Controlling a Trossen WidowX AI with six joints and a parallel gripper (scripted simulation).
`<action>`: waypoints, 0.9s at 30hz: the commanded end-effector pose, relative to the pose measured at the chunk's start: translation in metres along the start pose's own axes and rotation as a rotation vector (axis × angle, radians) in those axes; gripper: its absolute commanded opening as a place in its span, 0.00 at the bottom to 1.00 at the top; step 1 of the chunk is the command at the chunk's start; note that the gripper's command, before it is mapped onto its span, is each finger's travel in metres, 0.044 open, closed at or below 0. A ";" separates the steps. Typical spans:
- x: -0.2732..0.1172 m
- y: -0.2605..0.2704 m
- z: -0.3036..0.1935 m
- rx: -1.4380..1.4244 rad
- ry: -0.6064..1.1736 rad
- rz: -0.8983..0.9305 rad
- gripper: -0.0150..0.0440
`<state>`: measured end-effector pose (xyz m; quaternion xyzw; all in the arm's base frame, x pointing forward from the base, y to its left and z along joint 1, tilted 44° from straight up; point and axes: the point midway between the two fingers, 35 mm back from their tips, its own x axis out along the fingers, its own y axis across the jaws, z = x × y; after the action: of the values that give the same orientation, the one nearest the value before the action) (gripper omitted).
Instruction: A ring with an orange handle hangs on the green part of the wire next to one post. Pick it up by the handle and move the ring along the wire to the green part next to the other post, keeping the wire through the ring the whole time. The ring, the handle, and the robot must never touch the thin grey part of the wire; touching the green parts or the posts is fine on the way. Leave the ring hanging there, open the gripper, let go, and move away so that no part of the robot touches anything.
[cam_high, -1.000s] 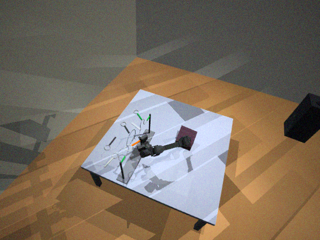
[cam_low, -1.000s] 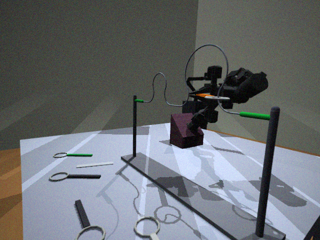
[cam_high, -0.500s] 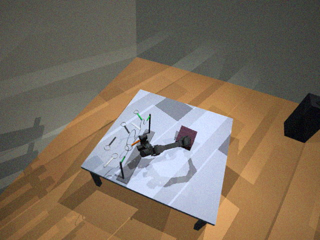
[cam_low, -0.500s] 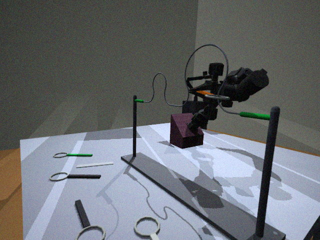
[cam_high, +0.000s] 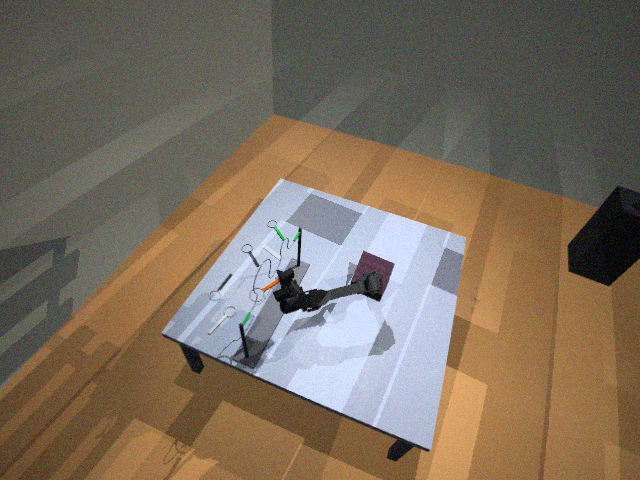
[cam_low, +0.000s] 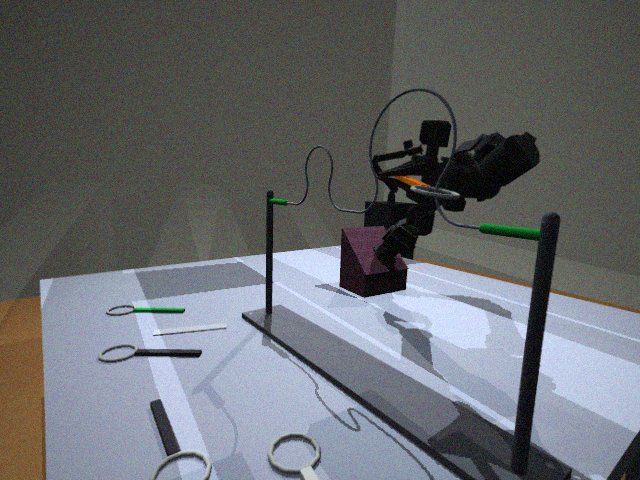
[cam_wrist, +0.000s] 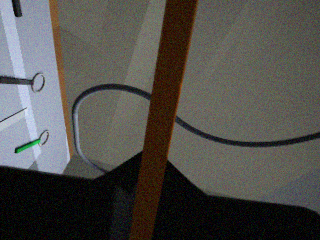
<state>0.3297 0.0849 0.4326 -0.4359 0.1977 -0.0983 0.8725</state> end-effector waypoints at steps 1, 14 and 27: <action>-0.002 -0.008 0.001 -0.003 -0.002 -0.017 0.00; -0.003 -0.017 0.001 -0.047 0.001 -0.033 0.00; -0.004 -0.029 0.002 -0.110 0.006 -0.059 0.00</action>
<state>0.3279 0.0740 0.4501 -0.4839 0.1958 -0.1069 0.8462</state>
